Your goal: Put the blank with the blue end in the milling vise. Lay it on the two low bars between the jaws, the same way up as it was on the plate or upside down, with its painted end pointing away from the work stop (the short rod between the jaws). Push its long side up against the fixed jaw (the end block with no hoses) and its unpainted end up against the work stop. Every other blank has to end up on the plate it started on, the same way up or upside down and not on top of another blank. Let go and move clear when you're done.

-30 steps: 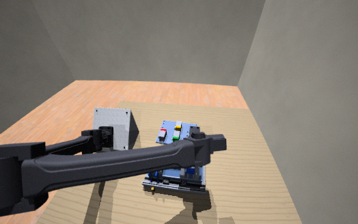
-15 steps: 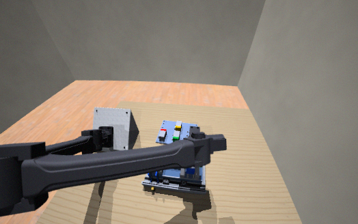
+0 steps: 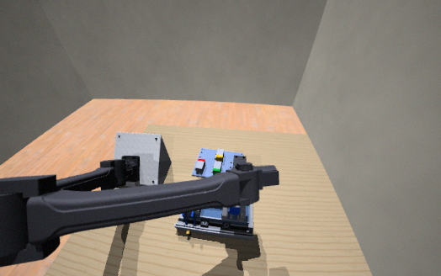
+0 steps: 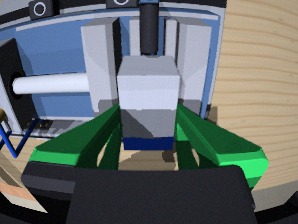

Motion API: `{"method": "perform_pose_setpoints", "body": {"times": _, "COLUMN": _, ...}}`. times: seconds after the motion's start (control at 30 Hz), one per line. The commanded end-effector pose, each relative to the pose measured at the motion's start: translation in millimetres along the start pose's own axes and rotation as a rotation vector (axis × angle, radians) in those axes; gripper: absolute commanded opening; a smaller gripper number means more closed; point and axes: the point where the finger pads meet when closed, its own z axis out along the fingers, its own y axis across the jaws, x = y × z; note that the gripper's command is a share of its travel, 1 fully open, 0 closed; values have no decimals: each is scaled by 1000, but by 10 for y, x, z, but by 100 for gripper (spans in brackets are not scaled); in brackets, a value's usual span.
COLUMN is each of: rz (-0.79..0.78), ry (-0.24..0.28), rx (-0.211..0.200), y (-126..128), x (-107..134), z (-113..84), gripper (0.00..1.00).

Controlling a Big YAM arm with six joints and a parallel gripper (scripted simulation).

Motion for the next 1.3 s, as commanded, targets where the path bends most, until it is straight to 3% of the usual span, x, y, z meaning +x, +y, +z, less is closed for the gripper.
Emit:
{"method": "perform_pose_setpoints", "body": {"times": 0.0, "rz": 3, "ry": 1, "rx": 5, "y": -64, "x": 7, "z": 29, "gripper": 0}}
{"method": "perform_pose_setpoints", "body": {"times": 0.6, "rz": 18, "ry": -4, "rx": 42, "y": -169, "x": -75, "z": -139, "gripper": 0}}
{"method": "perform_pose_setpoints", "body": {"times": 1.27, "rz": 16, "ry": -4, "rx": 43, "y": -200, "x": -118, "z": -134, "gripper": 0}}
